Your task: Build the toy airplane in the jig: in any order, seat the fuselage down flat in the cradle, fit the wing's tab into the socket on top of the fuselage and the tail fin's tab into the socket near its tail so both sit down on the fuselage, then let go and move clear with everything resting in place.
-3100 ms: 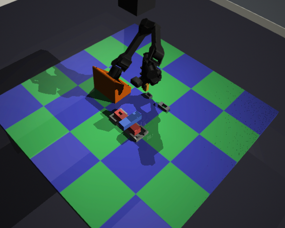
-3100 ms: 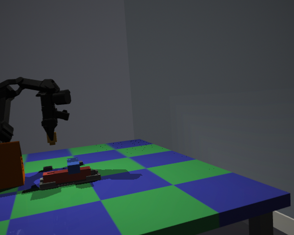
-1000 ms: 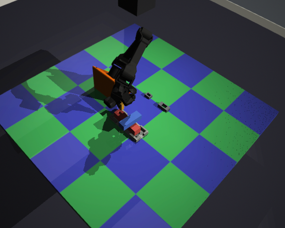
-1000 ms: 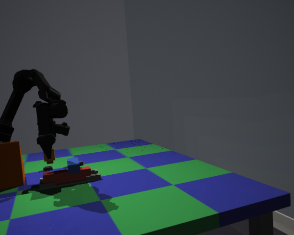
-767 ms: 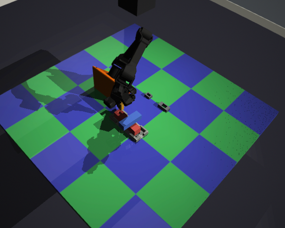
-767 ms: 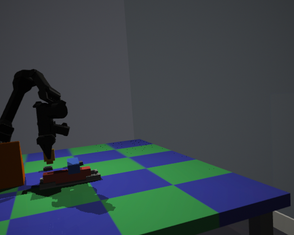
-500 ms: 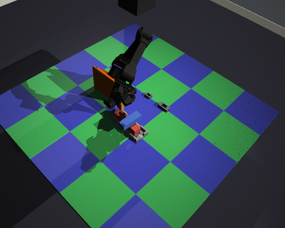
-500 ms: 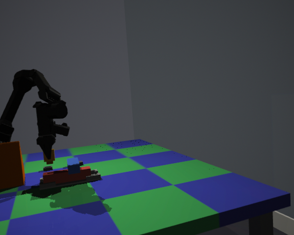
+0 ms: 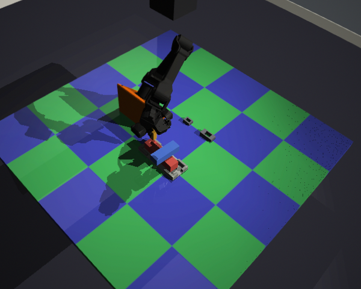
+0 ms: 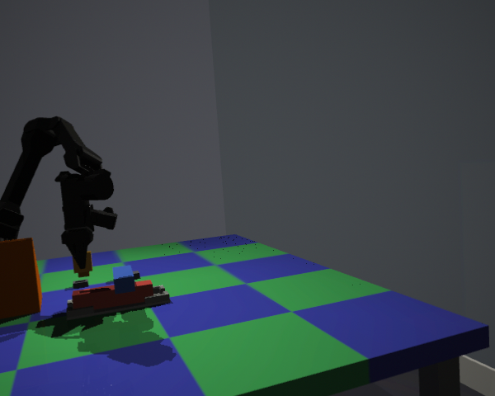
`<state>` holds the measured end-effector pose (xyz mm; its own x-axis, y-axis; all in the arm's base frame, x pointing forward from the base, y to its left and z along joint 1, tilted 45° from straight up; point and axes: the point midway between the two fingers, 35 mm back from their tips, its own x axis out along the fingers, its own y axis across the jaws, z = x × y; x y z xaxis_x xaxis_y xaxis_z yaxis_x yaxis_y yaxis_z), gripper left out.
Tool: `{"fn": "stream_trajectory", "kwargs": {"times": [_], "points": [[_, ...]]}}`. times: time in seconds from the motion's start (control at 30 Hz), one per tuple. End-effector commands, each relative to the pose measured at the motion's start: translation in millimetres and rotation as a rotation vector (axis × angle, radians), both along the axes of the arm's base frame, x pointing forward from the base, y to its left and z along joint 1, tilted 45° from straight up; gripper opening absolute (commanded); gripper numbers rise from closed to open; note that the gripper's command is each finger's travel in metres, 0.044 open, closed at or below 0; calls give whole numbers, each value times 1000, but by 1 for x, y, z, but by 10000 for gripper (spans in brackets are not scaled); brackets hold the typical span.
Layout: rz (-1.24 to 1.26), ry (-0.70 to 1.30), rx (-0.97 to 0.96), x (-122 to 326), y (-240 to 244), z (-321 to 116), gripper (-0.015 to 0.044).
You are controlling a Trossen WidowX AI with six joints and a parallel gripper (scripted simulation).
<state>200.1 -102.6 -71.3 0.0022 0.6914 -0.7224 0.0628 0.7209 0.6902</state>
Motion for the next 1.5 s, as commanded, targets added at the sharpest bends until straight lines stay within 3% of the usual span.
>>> {"fn": "stream_trajectory", "kwargs": {"times": [0.0, 1.33, 1.47], "points": [[5, 2, 2, -1, 1, -2, 65], [5, 1, 3, -2, 29, -31, 65], [6, -8, -2, 0, 27, -29, 38]]}}
